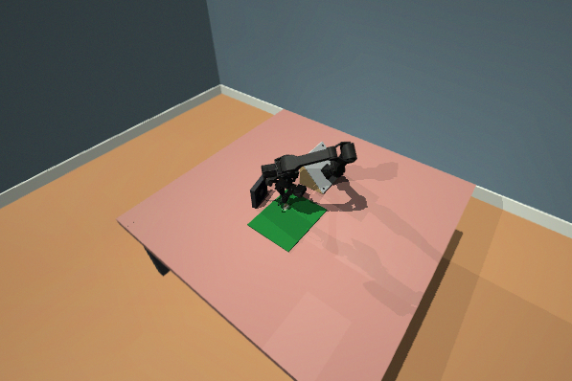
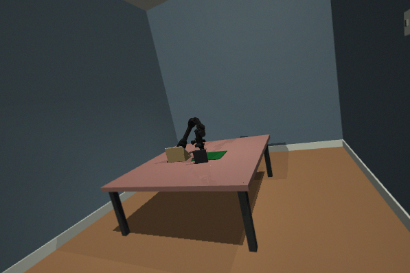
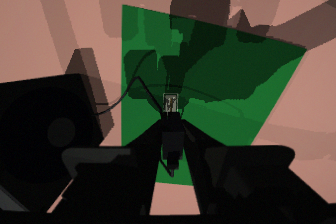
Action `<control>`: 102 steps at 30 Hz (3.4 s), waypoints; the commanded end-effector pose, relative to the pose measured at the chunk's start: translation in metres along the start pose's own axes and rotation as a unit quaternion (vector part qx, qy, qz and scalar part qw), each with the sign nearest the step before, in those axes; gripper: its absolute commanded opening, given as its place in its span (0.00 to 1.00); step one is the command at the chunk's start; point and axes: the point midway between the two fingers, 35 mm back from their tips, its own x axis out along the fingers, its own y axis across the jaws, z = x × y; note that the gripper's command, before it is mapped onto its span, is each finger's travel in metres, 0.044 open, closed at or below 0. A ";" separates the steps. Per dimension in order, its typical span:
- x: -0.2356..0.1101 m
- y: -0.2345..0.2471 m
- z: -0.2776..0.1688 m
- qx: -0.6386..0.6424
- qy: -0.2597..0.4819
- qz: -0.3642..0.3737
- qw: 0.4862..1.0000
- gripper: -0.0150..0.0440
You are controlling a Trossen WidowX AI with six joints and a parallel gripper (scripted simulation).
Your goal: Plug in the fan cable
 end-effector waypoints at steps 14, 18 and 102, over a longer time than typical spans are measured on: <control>0.000 -0.001 0.005 0.001 -0.002 0.000 1.000 0.25; 0.000 -0.001 0.006 -0.001 -0.002 0.000 1.000 0.25; 0.030 -0.001 0.005 0.000 -0.002 -0.001 1.000 0.25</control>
